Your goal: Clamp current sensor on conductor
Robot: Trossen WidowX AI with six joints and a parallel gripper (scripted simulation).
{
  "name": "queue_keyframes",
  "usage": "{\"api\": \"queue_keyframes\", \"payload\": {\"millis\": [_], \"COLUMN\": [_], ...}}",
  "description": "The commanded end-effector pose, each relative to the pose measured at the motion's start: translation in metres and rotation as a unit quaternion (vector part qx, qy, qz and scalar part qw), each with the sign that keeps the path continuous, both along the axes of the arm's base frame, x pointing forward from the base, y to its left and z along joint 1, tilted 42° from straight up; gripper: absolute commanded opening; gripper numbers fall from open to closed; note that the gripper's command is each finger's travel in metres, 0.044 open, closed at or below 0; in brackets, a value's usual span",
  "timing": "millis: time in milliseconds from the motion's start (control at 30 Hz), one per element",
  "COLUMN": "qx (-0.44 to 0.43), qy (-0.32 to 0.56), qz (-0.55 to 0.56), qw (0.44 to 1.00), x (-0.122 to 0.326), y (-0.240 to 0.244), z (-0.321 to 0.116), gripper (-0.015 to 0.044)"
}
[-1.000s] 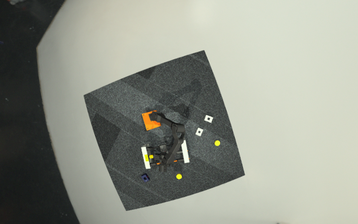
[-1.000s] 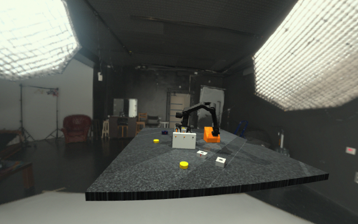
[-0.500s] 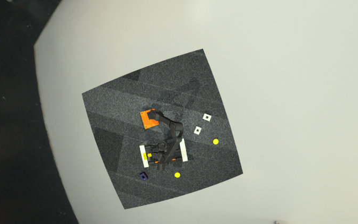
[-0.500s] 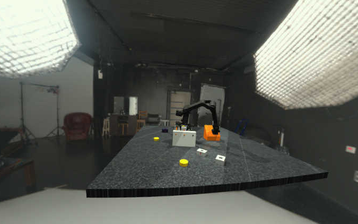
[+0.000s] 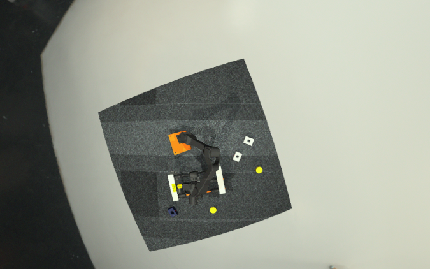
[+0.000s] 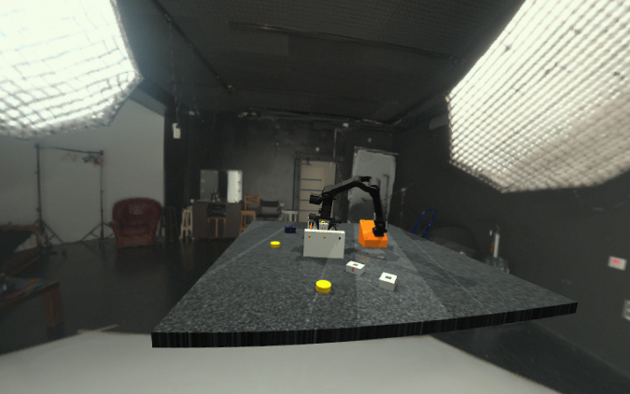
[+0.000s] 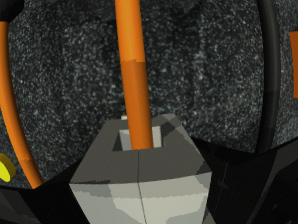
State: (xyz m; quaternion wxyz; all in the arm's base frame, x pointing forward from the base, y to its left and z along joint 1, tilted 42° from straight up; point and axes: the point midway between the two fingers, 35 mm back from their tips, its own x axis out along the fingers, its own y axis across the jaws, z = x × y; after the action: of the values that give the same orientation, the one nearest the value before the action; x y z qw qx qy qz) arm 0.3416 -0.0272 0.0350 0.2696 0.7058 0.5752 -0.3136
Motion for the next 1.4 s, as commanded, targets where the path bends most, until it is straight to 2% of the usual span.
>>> {"api": "queue_keyframes", "payload": {"millis": [0,633,767,1367], "qx": [0.000,0.000,-0.002,-0.001], "qy": [0.000,0.000,-0.014,-0.004], "qz": [0.000,0.000,-0.014,-0.003], "qw": [1.000,1.000,1.000,1.000], "x": [0.0000,0.0000,0.0002,-0.0007], "y": [0.0000,0.0000,-0.0012,-0.0002], "z": [0.0000,0.0000,0.0008,-0.0002], "gripper": [0.0230,0.0103,0.0000,0.0000]}}
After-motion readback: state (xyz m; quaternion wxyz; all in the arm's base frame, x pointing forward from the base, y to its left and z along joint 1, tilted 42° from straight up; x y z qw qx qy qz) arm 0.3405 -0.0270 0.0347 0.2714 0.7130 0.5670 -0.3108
